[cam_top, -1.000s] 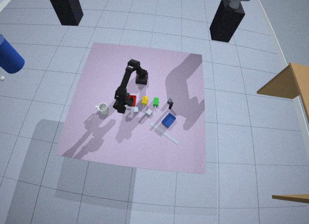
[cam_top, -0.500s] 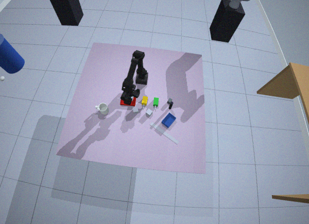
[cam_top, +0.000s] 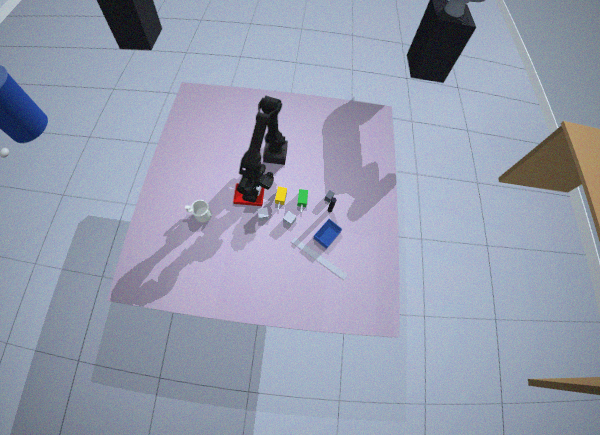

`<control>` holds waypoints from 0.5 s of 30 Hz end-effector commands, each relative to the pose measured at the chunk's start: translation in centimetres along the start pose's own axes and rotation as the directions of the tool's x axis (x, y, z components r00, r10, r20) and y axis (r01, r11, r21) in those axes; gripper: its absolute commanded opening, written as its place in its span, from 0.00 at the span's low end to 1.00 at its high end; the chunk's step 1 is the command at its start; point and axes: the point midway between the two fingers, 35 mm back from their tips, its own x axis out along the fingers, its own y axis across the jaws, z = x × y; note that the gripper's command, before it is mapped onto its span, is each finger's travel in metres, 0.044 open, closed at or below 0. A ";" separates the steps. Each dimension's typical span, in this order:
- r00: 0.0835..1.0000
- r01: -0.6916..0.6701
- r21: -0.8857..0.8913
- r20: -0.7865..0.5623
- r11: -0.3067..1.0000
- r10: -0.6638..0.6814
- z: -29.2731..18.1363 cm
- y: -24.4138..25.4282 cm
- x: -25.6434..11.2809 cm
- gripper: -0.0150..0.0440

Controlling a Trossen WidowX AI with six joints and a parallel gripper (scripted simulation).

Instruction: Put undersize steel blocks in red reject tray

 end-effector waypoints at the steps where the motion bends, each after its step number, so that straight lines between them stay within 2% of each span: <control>1: 1.000 0.019 0.006 -0.001 1.000 -0.019 0.0 -0.4 0.4 0.25; 15: 1.000 0.019 0.006 -0.001 1.000 -0.019 0.0 -0.3 2.9 0.25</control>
